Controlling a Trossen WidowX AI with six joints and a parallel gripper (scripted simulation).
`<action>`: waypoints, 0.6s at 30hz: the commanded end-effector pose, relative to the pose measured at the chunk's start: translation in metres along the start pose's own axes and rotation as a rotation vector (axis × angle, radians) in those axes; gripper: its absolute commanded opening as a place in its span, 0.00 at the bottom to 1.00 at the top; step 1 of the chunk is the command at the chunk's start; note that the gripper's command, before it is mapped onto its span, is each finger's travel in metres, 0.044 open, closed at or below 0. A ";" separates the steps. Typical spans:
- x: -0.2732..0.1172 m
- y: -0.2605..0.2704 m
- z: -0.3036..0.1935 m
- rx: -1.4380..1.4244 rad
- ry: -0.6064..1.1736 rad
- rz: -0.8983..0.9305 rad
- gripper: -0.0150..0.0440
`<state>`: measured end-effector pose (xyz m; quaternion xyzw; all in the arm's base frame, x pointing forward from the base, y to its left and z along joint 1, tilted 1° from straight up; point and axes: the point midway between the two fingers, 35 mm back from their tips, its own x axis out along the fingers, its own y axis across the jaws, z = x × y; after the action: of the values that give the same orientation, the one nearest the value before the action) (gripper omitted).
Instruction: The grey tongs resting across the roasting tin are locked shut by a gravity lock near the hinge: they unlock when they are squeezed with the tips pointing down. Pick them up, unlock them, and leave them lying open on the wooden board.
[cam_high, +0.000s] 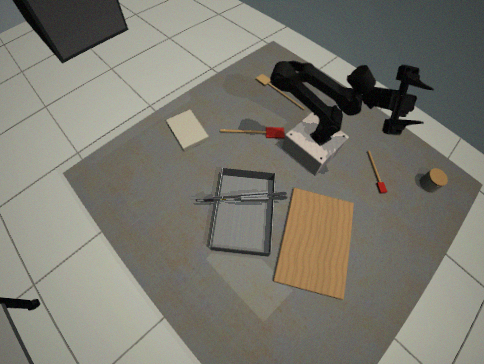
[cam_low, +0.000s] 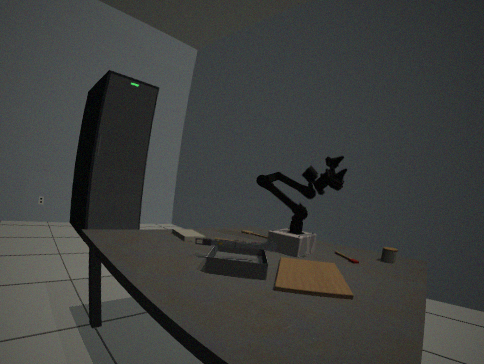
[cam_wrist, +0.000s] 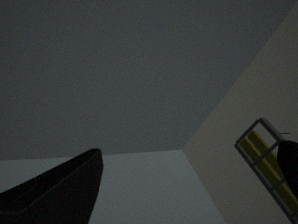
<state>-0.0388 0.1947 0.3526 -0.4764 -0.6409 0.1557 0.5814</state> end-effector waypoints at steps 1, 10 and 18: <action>0.001 0.001 0.000 0.002 -0.001 0.004 0.98; 0.054 0.051 0.008 0.105 0.007 0.221 1.00; 0.094 0.145 -0.029 0.307 0.178 0.550 1.00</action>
<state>0.0306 0.3112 0.3253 -0.5401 -0.4726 0.3225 0.6172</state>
